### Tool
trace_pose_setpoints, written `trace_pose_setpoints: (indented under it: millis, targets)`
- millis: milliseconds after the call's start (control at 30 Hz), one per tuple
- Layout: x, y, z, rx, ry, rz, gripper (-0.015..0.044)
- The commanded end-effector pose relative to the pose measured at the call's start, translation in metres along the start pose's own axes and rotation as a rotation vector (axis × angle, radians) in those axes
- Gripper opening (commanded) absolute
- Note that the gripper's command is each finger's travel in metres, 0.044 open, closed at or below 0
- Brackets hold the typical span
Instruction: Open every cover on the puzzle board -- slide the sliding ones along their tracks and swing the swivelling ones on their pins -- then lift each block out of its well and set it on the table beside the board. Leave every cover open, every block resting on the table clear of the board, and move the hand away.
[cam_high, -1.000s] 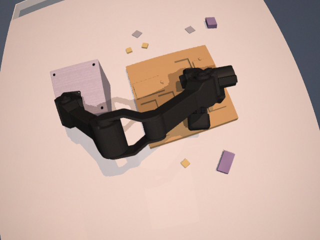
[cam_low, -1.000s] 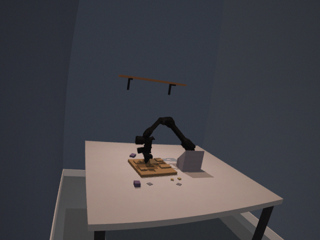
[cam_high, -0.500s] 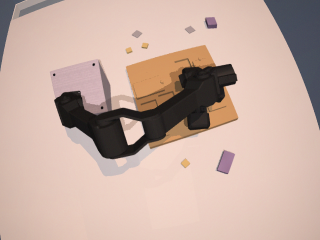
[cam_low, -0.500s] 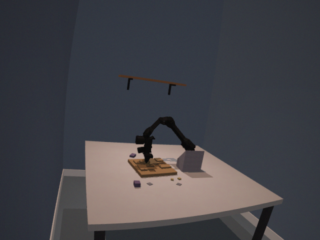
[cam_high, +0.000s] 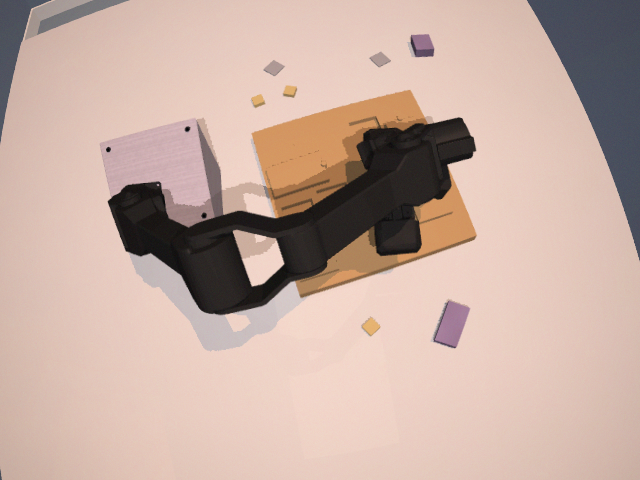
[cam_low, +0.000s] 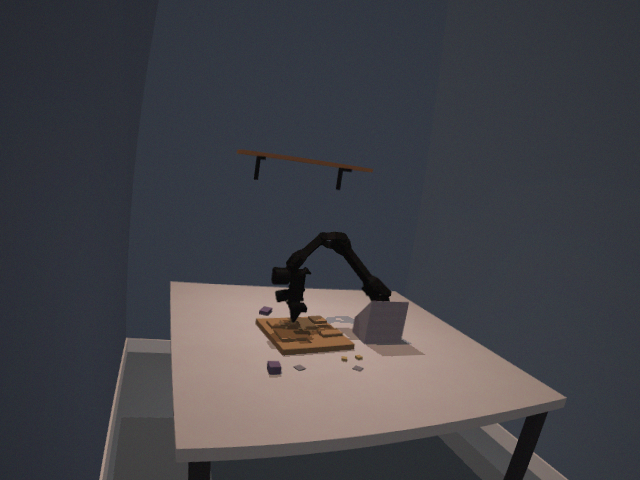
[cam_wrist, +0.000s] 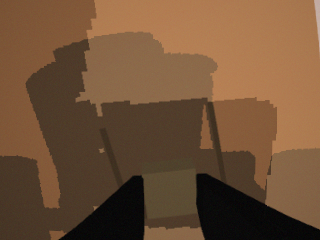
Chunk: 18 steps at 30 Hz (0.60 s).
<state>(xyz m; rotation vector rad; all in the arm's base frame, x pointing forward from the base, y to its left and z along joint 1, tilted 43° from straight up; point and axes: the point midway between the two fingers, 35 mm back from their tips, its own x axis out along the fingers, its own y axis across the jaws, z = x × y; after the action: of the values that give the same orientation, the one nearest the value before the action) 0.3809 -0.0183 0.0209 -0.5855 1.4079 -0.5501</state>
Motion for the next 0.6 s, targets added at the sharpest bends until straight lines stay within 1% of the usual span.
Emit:
trace_pose_setpoints:
  millis: [0, 567]
  targets:
    - [-0.008, -0.001, 0.002, 0.011, -0.007, 0.003, 0.008]
    - [-0.031, 0.0, 0.001, 0.007, -0.006, 0.002, 0.008]
